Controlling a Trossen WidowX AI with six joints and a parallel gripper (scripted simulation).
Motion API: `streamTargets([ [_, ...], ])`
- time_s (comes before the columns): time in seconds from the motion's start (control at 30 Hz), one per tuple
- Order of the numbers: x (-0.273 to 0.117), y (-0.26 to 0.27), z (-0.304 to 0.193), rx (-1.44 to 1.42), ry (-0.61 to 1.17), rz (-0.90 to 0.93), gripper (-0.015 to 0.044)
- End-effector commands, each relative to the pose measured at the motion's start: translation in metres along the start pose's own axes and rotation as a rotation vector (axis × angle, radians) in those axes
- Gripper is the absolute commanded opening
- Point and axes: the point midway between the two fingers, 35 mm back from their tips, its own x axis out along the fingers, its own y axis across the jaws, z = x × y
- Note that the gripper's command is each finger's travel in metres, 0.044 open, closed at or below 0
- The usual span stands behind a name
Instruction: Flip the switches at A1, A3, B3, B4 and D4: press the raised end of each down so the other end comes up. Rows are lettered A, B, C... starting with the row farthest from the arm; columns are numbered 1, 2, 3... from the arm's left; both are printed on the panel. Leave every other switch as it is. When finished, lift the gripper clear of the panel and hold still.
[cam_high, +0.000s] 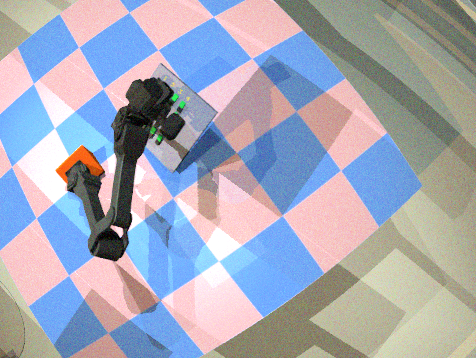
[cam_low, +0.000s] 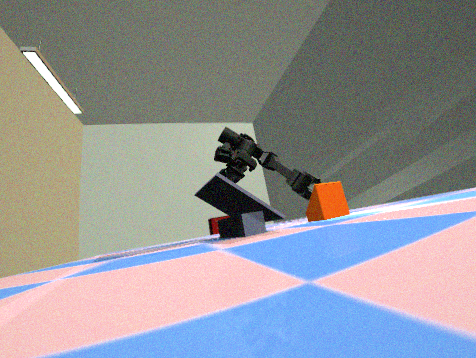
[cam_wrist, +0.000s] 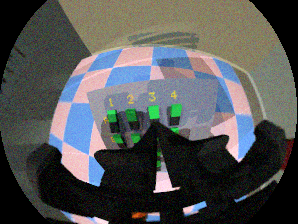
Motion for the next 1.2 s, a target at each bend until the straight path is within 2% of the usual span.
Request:
streamTargets([
  [0.0,0.001,0.001,-0.001,-0.003,0.000,0.004,0.0000],
  [0.53,0.003,0.001,-0.001,-0.003,0.000,0.004,0.0000],
  [0.6,-0.006,0.002,0.001,0.002,0.005,0.005,0.0000],
  [0.77,-0.059,0.002,0.002,-0.005,0.028,0.007,0.0000],
  [1.07,-0.062,0.002,0.000,-0.005,0.029,0.006,0.0000],
  [1.17,-0.063,0.001,-0.023,-0.006,0.029,0.006,0.0000],
])
